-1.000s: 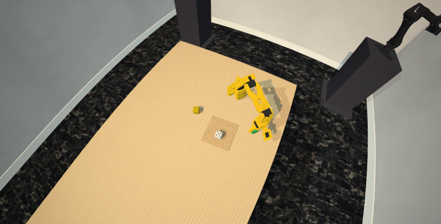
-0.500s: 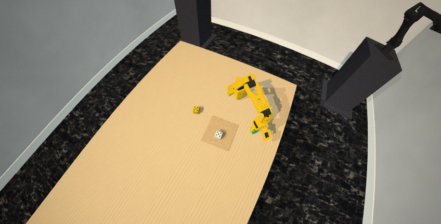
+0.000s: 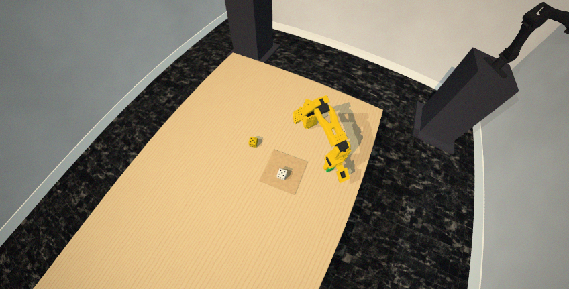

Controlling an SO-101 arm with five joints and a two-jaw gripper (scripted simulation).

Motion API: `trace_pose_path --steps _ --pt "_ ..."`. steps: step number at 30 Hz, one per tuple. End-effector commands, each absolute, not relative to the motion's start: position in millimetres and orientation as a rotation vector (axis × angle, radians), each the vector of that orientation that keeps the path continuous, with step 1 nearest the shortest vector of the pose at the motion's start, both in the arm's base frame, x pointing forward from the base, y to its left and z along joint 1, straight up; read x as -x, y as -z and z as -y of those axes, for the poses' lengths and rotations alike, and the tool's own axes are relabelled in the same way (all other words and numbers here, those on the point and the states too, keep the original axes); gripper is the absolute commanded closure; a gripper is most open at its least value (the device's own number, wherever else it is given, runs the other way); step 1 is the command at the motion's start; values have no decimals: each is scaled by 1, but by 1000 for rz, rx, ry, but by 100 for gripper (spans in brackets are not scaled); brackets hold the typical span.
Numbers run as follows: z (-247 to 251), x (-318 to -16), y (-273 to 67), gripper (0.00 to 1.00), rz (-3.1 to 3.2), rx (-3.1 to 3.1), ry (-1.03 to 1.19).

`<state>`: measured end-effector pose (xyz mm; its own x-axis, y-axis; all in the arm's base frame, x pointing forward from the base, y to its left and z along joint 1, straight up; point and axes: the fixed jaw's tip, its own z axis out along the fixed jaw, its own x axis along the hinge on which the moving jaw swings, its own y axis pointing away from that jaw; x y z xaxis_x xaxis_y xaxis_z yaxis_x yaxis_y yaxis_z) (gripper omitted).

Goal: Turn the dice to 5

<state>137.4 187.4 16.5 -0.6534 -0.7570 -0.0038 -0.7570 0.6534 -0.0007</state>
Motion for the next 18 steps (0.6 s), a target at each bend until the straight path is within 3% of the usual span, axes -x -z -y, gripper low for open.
trace_pose_path --steps 1,12,18 --pt "-189 -141 -21 84 -2828 1299 -23" --pt "-188 -142 -21 84 -2828 1299 -23" --pt "-188 -142 -21 93 -2828 1299 -23"
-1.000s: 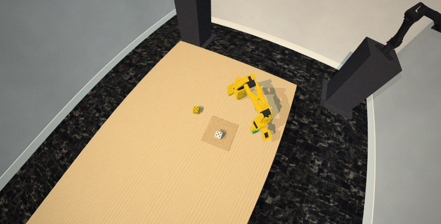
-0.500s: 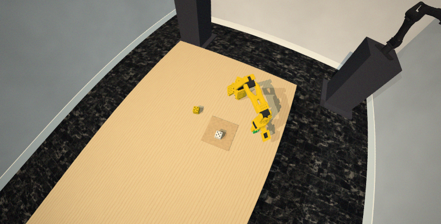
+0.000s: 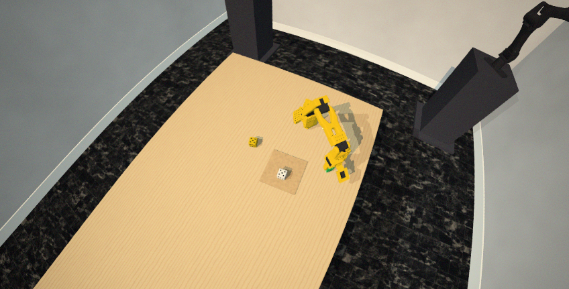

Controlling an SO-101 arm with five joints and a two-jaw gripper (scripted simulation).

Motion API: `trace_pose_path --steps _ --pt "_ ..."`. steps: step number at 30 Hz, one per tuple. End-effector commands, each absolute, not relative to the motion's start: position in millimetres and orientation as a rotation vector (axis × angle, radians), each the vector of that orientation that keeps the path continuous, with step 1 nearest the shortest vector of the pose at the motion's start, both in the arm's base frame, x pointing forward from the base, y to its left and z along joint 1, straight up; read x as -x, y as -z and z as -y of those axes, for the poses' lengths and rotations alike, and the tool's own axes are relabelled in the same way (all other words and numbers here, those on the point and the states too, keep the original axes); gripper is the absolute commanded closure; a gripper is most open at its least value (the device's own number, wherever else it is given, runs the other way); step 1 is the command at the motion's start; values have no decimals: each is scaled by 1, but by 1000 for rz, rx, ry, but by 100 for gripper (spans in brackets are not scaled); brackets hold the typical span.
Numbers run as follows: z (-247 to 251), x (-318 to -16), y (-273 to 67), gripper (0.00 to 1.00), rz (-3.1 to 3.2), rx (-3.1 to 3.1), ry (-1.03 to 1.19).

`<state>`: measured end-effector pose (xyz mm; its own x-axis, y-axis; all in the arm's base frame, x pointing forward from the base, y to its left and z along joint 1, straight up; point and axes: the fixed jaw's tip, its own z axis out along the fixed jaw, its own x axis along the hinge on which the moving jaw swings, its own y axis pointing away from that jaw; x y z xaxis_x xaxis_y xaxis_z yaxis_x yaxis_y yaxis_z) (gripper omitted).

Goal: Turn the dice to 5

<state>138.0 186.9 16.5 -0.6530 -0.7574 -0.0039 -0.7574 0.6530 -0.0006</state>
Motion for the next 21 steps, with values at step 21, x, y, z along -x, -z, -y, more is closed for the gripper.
trace_pose_path --steps 21 --pt "-190 -141 -36 100 -2828 1299 -23"
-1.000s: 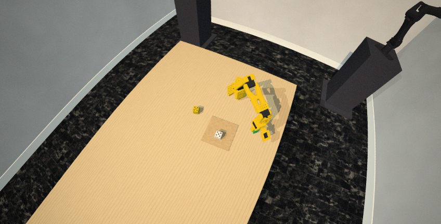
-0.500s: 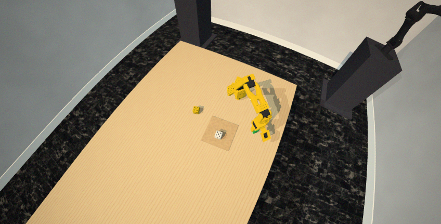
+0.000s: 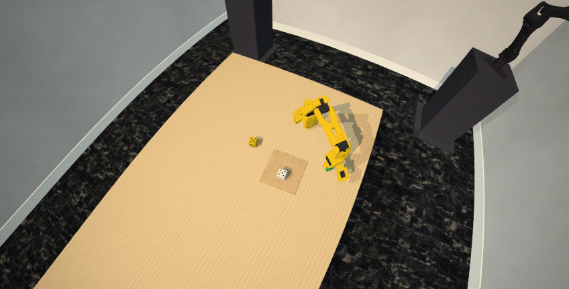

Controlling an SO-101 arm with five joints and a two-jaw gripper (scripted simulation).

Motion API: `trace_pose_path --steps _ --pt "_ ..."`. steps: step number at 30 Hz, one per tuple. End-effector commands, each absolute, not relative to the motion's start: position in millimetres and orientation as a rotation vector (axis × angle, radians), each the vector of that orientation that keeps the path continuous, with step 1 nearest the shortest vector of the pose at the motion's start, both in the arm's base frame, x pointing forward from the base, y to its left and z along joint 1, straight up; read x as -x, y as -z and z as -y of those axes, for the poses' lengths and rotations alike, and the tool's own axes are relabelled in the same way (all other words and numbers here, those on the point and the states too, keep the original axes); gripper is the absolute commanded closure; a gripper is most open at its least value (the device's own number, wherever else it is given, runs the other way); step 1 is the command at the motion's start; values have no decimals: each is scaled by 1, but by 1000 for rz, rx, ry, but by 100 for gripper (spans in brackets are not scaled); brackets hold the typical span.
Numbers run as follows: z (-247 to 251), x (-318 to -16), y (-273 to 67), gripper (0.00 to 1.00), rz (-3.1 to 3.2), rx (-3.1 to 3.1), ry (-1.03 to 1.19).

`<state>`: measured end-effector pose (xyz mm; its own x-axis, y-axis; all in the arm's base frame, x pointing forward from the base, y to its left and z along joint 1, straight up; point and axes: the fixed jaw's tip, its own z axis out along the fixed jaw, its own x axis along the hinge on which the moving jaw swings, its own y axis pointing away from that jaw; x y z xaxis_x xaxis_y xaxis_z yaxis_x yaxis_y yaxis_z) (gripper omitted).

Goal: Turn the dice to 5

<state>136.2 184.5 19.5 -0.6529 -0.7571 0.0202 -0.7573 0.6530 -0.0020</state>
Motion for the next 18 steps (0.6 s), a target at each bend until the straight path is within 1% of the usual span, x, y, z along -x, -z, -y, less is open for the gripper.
trace_pose_path --steps 1,12,18 --pt "-190 -141 -39 100 2881 -1323 23" --pt "-190 -138 -65 100 2881 -1323 24" --pt "-189 -137 -71 100 2881 -1323 24"
